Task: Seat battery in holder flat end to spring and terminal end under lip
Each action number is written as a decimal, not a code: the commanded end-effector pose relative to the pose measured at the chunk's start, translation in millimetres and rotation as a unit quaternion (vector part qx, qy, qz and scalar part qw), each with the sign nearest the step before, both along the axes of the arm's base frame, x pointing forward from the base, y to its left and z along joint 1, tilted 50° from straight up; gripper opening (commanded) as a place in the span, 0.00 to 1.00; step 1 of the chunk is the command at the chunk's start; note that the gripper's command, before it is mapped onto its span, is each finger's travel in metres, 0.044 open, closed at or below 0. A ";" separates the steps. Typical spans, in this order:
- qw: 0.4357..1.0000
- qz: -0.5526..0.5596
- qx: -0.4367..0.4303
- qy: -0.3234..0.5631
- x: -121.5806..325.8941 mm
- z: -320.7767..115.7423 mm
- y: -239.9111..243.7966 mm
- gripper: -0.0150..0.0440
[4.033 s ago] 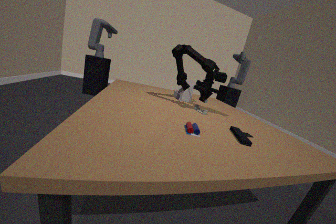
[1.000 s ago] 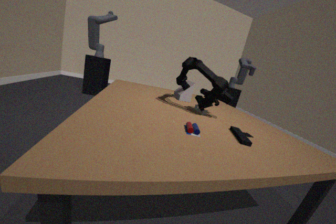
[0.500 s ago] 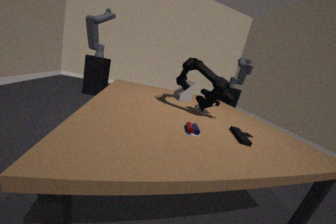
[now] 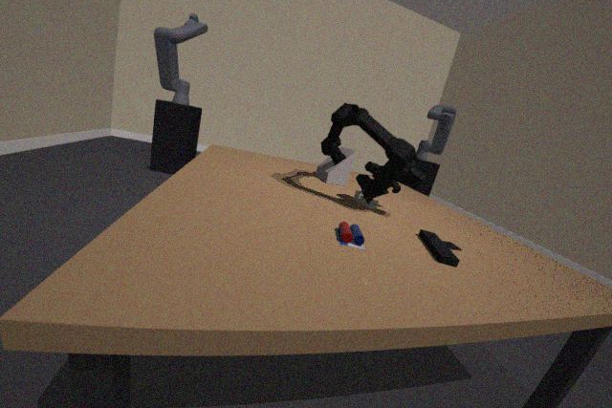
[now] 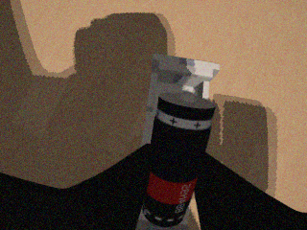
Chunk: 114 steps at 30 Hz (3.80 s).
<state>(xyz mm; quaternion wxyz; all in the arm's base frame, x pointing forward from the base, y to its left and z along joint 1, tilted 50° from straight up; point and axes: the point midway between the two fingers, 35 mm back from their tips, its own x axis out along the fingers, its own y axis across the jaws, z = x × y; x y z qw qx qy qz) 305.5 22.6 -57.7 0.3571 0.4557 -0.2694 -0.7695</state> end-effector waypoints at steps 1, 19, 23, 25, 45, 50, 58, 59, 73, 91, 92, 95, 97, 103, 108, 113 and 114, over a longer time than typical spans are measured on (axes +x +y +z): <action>1.000 0.013 0.008 -0.016 4.6 -2.9 0.8 0.40; 0.998 0.040 0.027 -0.041 3.2 -6.5 -0.5 0.40; 0.997 0.046 0.031 -0.046 2.8 -7.0 -0.8 0.40; 0.997 0.050 0.033 -0.048 2.6 -7.3 -1.0 0.40; 0.993 0.082 0.051 -0.072 0.4 -8.8 -2.9 0.40; 0.991 0.090 0.055 -0.077 -0.3 -8.9 -3.4 0.40; 0.989 0.103 0.061 -0.086 -1.4 -8.8 -4.4 0.40; 0.989 0.105 0.062 -0.087 -1.6 -8.8 -4.5 0.40; 0.984 0.126 0.072 -0.103 -3.8 -7.8 -6.5 0.40; 0.977 0.153 0.085 -0.124 -6.8 -6.0 -9.3 0.40; 0.976 0.154 0.086 -0.125 -7.0 -6.0 -9.5 0.40; 0.975 0.158 0.088 -0.129 -7.4 -5.9 -10.2 0.40; 0.974 0.161 0.090 -0.131 -7.7 -5.9 -10.6 0.40; 0.971 0.170 0.095 -0.138 -8.5 -5.7 -11.7 0.40; 0.969 0.177 0.099 -0.144 -9.1 -5.5 -12.5 0.40; 0.966 0.183 0.103 -0.149 -9.6 -5.3 -13.1 0.40; 0.966 0.183 0.103 -0.149 -9.6 -5.3 -13.1 0.40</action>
